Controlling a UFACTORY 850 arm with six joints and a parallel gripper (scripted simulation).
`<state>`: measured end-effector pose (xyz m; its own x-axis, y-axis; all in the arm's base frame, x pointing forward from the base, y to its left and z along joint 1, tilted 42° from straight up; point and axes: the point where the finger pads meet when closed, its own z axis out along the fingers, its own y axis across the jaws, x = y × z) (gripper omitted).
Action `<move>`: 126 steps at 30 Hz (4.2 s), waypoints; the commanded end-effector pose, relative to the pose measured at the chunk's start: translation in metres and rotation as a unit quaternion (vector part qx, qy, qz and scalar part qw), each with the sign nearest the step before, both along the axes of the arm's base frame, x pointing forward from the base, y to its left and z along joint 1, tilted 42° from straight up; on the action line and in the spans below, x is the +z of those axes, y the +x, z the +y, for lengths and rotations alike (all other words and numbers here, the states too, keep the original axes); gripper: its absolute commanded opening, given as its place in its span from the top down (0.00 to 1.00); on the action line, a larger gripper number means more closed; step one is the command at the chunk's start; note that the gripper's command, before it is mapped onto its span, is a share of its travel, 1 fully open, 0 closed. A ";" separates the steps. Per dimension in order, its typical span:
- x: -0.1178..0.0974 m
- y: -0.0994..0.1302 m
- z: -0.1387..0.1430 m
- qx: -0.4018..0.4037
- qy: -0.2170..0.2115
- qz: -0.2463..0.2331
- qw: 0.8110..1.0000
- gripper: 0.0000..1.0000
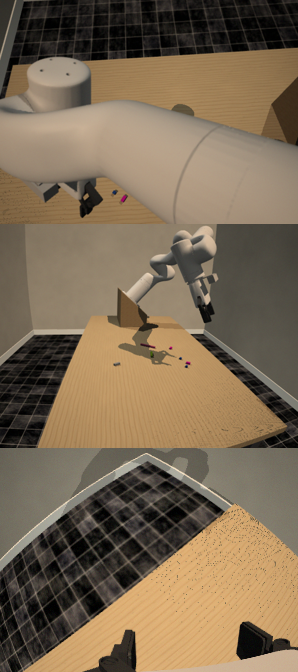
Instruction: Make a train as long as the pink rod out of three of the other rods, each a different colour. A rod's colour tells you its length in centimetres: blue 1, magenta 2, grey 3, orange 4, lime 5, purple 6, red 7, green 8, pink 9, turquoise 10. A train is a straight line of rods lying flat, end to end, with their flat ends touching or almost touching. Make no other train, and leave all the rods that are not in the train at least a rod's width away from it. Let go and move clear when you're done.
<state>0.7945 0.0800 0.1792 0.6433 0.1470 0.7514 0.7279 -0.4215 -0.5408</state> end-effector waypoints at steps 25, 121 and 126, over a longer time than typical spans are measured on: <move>-0.049 -0.032 0.026 -0.038 -0.024 0.115 0.992 0.00; -0.184 -0.195 0.079 -0.177 -0.139 0.422 0.878 0.00; -0.184 -0.195 0.079 -0.177 -0.139 0.422 0.878 0.00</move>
<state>0.5984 0.1597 -0.0056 0.9962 -0.0716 -0.0490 -0.0860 -0.7425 -0.6643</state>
